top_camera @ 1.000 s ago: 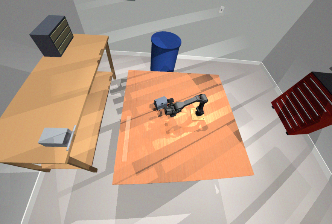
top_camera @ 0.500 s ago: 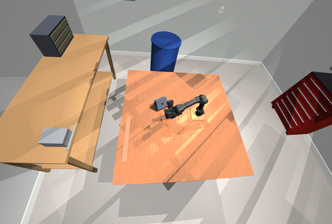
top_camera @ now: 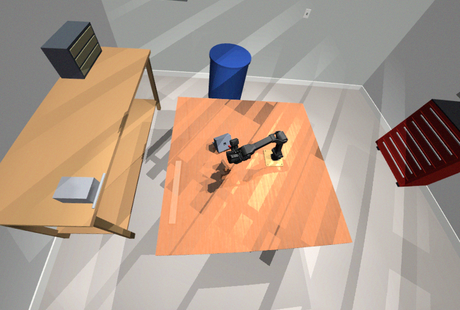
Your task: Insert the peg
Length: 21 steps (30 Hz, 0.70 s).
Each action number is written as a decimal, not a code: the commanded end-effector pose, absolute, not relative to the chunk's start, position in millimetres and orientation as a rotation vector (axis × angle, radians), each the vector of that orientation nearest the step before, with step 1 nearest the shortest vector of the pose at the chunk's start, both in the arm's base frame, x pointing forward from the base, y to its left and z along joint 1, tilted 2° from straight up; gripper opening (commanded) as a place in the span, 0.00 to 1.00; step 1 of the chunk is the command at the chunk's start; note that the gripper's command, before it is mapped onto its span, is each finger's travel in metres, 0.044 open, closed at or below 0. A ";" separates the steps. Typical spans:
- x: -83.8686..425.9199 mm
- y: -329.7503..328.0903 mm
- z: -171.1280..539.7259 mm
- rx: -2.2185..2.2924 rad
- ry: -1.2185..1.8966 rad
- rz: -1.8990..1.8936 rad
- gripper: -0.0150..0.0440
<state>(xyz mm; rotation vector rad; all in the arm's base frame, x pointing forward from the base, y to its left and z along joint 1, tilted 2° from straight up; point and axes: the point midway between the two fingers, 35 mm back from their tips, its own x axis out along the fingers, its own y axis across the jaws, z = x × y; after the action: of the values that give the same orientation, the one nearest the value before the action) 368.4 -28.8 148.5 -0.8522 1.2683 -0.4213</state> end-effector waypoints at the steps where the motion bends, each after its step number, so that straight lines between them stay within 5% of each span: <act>1: 370.2 -32.5 145.2 -0.866 1.266 -0.425 0.25; 21: 380.3 -46.7 130.3 -0.898 1.241 -0.436 0.25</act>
<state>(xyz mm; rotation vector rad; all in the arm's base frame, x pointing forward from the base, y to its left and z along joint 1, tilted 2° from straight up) 380.3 -44.6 132.3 -0.8878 1.2392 -0.4323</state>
